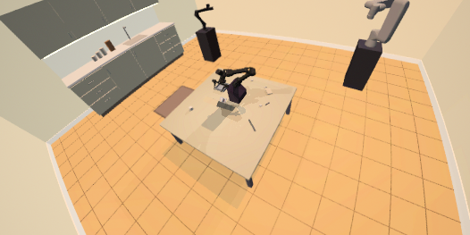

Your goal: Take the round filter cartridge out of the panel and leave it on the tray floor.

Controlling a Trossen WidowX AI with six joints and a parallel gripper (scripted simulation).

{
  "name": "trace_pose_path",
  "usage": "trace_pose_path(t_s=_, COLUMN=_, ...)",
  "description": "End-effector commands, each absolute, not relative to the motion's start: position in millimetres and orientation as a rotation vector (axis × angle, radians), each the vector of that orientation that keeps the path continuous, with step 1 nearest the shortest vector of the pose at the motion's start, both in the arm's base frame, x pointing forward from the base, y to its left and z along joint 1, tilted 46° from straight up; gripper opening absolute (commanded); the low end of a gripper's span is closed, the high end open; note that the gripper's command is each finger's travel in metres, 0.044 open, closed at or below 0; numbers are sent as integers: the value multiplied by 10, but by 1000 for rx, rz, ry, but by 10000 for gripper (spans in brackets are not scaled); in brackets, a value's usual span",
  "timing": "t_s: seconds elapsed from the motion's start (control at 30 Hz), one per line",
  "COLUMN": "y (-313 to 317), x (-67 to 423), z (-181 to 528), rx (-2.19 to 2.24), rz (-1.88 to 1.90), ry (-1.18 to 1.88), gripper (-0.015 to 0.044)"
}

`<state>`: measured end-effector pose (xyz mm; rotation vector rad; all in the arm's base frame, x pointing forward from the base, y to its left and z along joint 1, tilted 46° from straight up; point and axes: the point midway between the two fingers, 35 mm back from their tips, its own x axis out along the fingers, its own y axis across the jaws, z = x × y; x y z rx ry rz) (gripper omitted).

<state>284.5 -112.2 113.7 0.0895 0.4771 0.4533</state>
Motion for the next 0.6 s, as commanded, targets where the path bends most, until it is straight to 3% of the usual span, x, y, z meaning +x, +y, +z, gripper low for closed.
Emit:
trace_pose_path(t_s=0.0, y=-1224, x=2839, z=1254, rx=87, rz=454, ry=470, gripper=440)
trace_pose_path(t_s=0.17, y=-810, x=2692, z=822, rx=410, rz=471, ry=726, gripper=309)
trace_pose_path(t_s=0.3, y=-406, x=2430, z=487, rx=679, rz=452, ry=1005, gripper=305)
trace_pose_path(t_s=0.57, y=-374, x=2426, z=456, rx=691, rz=450, ry=1020, gripper=305)
